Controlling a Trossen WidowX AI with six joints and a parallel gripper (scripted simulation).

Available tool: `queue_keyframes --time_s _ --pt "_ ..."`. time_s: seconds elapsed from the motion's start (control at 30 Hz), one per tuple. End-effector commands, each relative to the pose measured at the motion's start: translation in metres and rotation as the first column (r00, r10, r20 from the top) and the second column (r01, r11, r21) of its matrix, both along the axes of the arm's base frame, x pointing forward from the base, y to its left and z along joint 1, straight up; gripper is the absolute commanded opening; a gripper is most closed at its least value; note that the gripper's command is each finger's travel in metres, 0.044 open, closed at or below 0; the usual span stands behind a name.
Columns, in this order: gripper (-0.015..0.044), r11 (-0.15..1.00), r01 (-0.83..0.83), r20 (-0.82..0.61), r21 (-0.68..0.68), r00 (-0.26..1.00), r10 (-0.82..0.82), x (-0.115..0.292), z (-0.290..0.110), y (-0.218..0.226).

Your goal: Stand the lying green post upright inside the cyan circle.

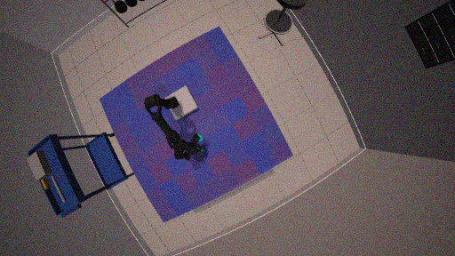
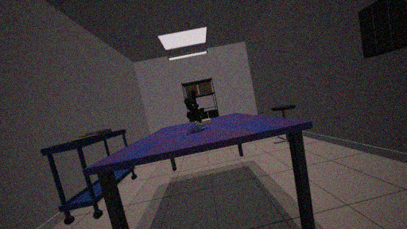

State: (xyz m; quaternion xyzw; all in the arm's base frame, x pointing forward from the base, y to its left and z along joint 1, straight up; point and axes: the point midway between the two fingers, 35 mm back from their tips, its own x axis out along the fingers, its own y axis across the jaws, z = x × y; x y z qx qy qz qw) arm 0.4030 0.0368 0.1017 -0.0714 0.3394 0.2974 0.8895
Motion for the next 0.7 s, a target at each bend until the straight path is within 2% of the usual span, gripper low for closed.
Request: queue_keyframes --time_s 0.0,0.67 --pt "0.0022 1.0 0.002 0.029 0.022 1.0 -0.003 -0.0002 0.0037 -0.0012" --pt "0.0022 0.995 -0.009 0.127 0.1 0.992 -0.004 -0.0042 0.0069 -0.0061"
